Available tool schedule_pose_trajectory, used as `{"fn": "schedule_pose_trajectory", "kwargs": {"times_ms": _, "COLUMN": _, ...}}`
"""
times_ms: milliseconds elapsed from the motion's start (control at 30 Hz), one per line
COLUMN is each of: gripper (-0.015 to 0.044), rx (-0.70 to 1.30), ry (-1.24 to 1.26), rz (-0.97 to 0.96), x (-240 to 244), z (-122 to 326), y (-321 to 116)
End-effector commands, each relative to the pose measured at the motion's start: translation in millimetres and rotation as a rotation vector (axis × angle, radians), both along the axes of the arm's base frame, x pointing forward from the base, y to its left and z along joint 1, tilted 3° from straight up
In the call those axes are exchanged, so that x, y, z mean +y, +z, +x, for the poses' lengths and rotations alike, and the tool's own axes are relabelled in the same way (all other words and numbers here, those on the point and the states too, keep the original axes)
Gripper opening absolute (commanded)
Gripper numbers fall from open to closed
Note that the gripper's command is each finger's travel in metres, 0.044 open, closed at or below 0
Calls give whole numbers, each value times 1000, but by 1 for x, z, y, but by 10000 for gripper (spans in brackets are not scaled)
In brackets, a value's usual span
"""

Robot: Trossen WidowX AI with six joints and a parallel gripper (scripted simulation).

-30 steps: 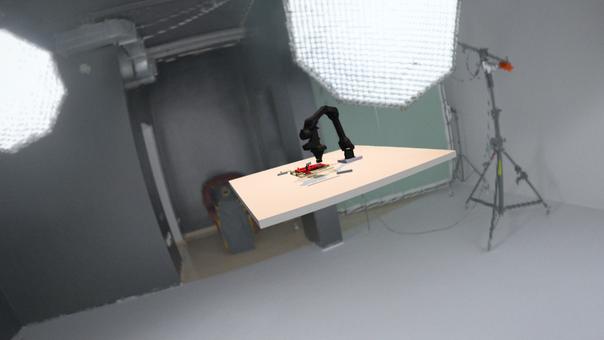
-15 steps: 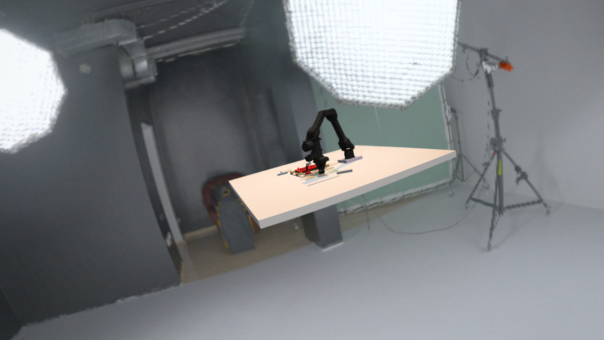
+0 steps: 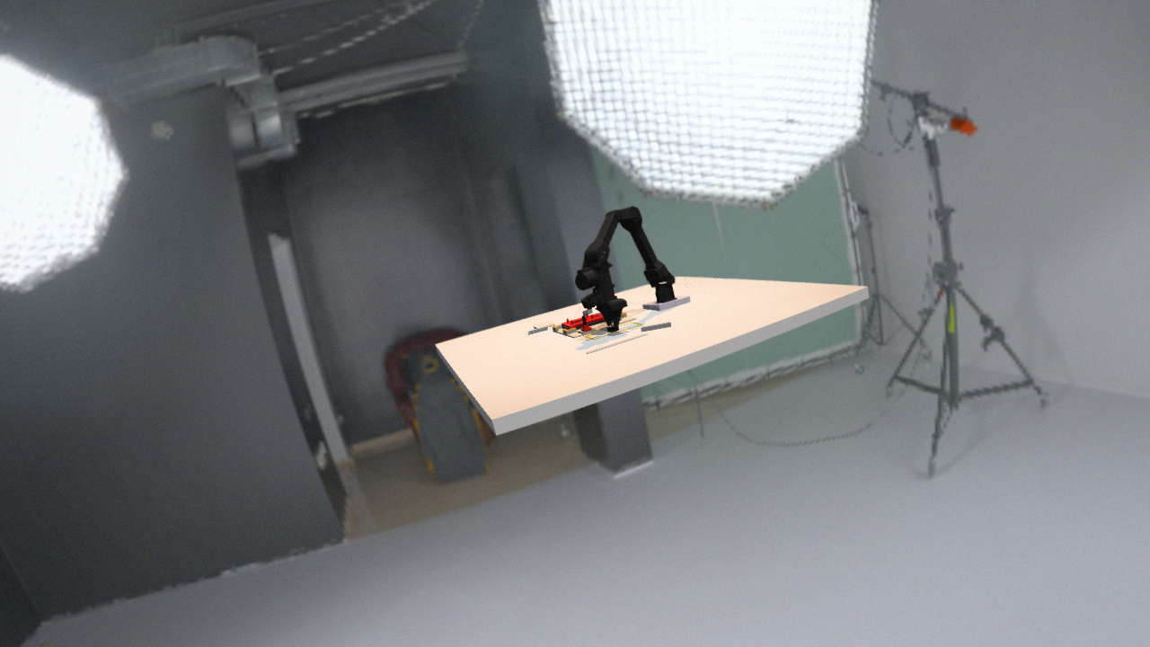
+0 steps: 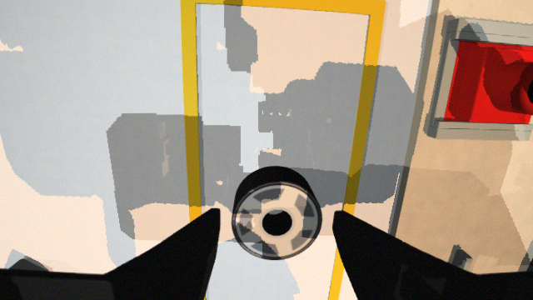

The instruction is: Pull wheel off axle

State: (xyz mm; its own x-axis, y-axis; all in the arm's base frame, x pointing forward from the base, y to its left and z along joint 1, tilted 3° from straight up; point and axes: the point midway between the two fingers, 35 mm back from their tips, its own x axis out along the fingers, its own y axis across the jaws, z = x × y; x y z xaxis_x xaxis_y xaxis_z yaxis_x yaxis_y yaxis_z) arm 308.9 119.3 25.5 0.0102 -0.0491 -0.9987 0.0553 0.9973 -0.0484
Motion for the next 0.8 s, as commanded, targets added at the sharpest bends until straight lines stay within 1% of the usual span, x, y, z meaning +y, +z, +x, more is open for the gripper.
{"fn": "schedule_pose_trajectory", "kwargs": {"times_ms": 0, "gripper": 300, "rx": -9, "ry": 1, "rz": 4, "x": 2, "z": 3, "y": 18}}
{"fn": "schedule_pose_trajectory", "kwargs": {"times_ms": 133, "gripper": 300, "rx": -11, "ry": 4, "rz": 6, "x": 3, "z": 1, "y": 56}}
{"fn": "schedule_pose_trajectory", "kwargs": {"times_ms": 233, "gripper": 300, "rx": -11, "ry": 4, "rz": 6, "x": 3, "z": 0, "y": 58}}
{"fn": "schedule_pose_trajectory", "kwargs": {"times_ms": 267, "gripper": 326, "rx": -15, "ry": 7, "rz": 6, "x": 3, "z": 0, "y": 51}}
{"fn": "schedule_pose_trajectory", "kwargs": {"times_ms": 400, "gripper": 431, "rx": -12, "ry": 6, "rz": 5, "x": -6, "z": -24, "y": 70}}
{"fn": "schedule_pose_trajectory", "kwargs": {"times_ms": 433, "gripper": 440, "rx": -11, "ry": 6, "rz": 5, "x": -8, "z": -32, "y": 76}}
{"fn": "schedule_pose_trajectory", "kwargs": {"times_ms": 633, "gripper": 440, "rx": -6, "ry": 5, "rz": 4, "x": -25, "z": -79, "y": 100}}
{"fn": "schedule_pose_trajectory", "kwargs": {"times_ms": 767, "gripper": 440, "rx": -5, "ry": 4, "rz": 4, "x": -27, "z": -84, "y": 103}}
